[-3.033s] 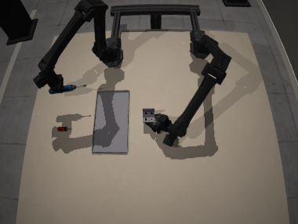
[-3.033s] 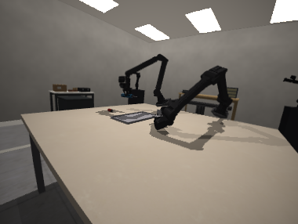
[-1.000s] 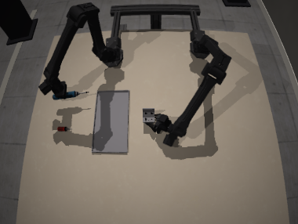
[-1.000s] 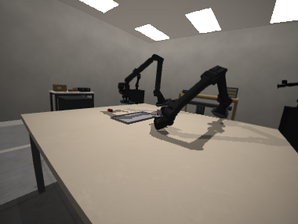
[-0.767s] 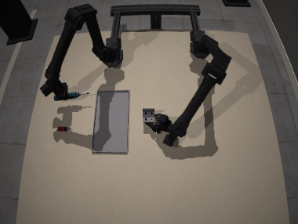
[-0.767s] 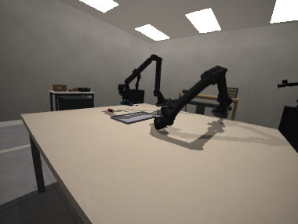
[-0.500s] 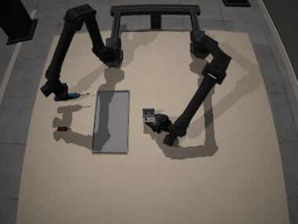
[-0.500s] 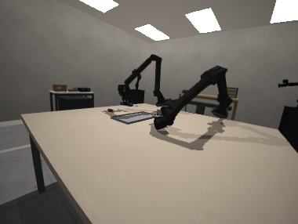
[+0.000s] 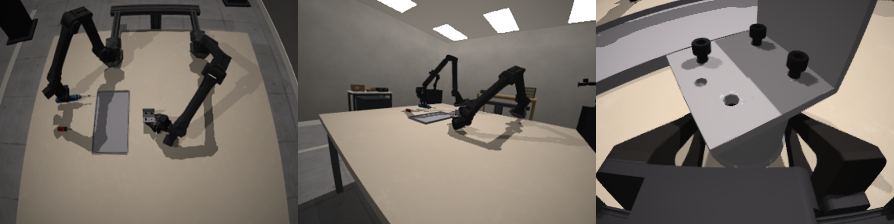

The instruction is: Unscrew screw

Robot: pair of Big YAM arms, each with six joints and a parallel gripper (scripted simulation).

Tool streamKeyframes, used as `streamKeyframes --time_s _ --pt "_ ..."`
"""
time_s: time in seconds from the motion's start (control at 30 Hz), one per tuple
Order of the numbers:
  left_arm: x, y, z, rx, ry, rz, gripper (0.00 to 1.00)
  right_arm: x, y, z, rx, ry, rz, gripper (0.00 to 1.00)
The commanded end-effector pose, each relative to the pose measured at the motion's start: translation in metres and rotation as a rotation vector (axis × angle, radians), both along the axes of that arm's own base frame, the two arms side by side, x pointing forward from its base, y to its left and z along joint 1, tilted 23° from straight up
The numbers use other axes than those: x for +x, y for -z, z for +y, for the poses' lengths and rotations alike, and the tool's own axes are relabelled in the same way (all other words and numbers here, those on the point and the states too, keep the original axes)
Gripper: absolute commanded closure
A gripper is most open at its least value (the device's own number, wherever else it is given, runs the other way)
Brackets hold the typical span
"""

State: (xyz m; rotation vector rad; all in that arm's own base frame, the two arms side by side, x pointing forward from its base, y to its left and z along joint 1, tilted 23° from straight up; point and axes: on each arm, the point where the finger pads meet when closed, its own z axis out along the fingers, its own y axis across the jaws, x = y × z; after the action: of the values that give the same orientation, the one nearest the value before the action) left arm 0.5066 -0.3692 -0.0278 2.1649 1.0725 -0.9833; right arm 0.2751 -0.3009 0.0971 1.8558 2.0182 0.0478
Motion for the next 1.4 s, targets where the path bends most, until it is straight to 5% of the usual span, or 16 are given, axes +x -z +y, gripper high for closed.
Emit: streamKeyframes --time_s 0.0,0.27,0.53,1.37 --pt "0.007 -0.009 -0.006 -0.014 0.004 -0.026 0.41 0.009 -0.021 -0.009 -0.045 0.011 -0.045 0.58" --pt "0.007 -0.009 -0.006 -0.014 0.004 -0.026 0.41 0.006 0.002 -0.003 -0.005 0.009 -0.010 0.58" --pt "0.007 -0.009 -0.006 -0.014 0.004 -0.026 0.41 0.007 -0.008 -0.008 -0.024 0.004 -0.022 0.58" --pt "0.007 -0.009 -0.006 -0.014 0.004 -0.026 0.41 0.012 0.017 -0.007 -0.008 0.007 -0.012 0.58"
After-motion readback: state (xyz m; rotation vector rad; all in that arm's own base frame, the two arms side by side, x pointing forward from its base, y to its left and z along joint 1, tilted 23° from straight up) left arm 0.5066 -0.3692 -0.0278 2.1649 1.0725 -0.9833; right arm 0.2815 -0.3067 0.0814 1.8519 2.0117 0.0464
